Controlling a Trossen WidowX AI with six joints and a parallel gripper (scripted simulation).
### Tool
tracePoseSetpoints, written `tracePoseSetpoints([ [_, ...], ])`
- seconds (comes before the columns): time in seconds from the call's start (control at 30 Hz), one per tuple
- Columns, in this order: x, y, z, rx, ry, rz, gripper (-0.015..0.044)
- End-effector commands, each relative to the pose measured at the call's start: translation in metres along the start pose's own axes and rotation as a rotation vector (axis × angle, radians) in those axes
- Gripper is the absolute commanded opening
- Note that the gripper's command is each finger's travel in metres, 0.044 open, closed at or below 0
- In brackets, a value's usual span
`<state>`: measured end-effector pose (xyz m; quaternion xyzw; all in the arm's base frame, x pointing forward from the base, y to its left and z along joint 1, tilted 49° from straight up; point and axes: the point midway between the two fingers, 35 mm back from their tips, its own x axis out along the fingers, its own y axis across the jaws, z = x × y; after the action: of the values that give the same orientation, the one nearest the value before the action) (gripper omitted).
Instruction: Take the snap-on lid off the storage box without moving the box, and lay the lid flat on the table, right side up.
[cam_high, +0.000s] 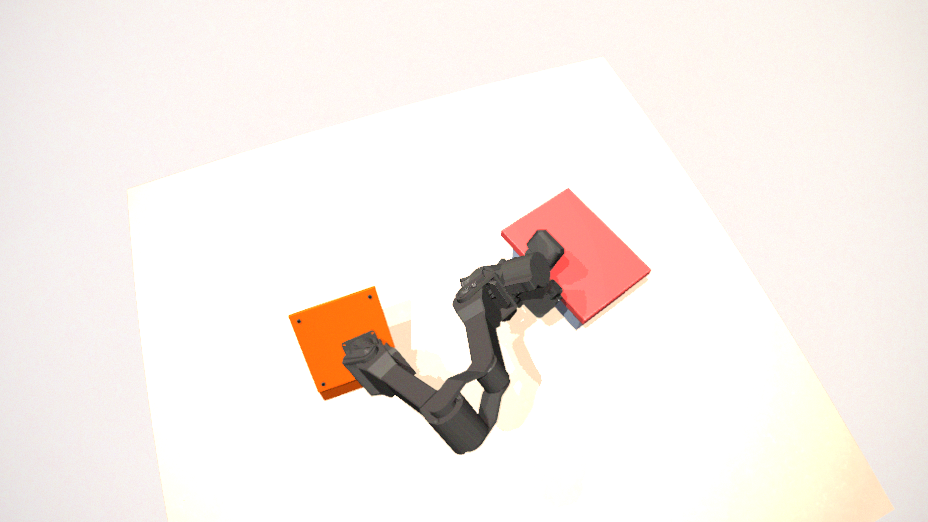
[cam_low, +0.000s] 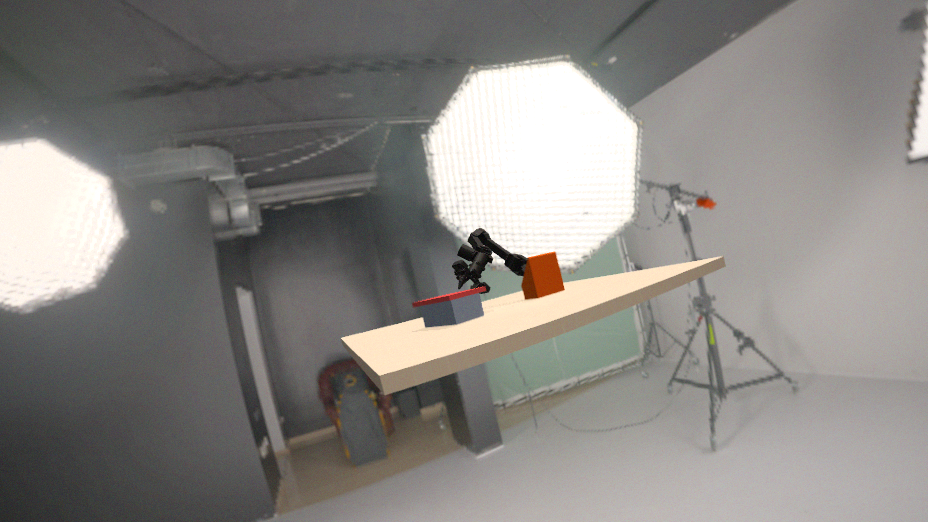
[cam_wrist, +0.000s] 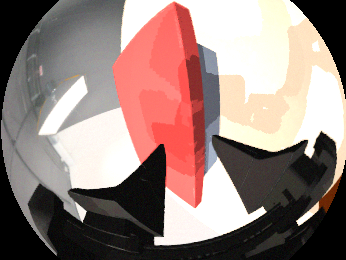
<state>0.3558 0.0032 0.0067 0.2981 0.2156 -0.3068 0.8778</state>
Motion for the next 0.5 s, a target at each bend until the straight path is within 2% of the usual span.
tracePoseSetpoints([
  [0.0, 0.0056, -0.0004, 0.0002, -0.003, 0.001, 0.002, 0.0235],
  [0.1, 0.0056, -0.0004, 0.0002, -0.003, 0.001, 0.002, 0.0156],
  [0.43, 0.0056, -0.0004, 0.0002, -0.003, 0.001, 0.002, 0.009],
  [0.47, 0.0056, -0.0004, 0.0002, -0.003, 0.001, 0.002, 0.0063],
])
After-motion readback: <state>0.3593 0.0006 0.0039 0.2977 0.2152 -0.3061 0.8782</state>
